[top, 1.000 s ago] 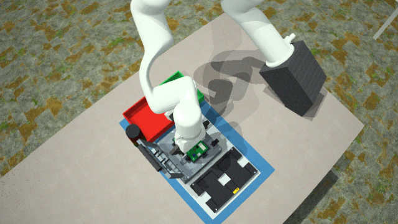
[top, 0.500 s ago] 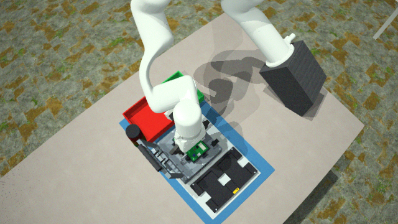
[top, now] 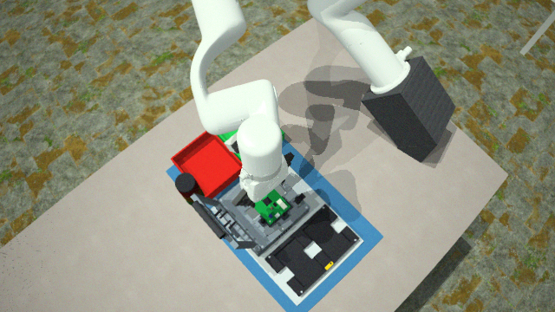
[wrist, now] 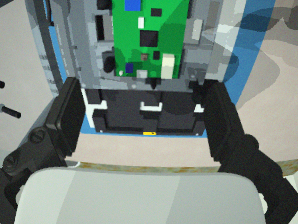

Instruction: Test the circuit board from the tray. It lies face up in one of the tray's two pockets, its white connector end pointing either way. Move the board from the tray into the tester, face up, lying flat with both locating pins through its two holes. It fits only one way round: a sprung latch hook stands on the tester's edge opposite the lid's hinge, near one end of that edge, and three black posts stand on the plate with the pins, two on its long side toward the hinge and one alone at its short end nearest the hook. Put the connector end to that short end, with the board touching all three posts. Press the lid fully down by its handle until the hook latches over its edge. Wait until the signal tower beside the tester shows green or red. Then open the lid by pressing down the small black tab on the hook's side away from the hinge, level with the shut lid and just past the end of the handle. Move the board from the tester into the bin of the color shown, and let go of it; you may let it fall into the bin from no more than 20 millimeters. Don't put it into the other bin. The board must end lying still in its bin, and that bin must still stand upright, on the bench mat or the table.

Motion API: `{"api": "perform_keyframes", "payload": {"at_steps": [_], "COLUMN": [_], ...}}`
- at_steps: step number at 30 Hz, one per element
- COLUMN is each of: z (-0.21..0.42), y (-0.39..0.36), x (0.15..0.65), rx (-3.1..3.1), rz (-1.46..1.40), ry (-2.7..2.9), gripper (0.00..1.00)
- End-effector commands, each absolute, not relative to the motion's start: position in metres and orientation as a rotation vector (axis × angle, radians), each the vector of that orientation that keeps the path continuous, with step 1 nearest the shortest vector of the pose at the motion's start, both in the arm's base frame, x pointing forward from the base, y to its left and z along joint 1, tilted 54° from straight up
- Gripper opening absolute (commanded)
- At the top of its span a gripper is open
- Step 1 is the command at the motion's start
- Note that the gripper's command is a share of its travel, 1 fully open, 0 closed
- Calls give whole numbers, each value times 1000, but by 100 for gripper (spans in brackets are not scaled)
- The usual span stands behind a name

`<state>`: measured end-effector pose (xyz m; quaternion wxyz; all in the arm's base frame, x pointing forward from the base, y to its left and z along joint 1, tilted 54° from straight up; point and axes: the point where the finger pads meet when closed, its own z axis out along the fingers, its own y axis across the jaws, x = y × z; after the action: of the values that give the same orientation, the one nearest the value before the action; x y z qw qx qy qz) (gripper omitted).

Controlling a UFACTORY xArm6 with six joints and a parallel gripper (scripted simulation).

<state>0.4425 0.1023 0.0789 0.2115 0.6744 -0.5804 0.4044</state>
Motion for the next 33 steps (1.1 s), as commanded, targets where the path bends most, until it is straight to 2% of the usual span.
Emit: {"api": "perform_keyframes", "payload": {"at_steps": [1, 14, 27, 28, 33], "z": [92, 162, 175, 175, 175], "y": [118, 208, 225, 225, 225], "x": [437, 401, 394, 394, 394], "rx": [1871, 1871, 1871, 1871, 1871], "rz": [1127, 1127, 1127, 1127, 1127], "ry": [-1613, -1613, -1613, -1613, -1613], "gripper": [100, 100, 100, 51, 51]}}
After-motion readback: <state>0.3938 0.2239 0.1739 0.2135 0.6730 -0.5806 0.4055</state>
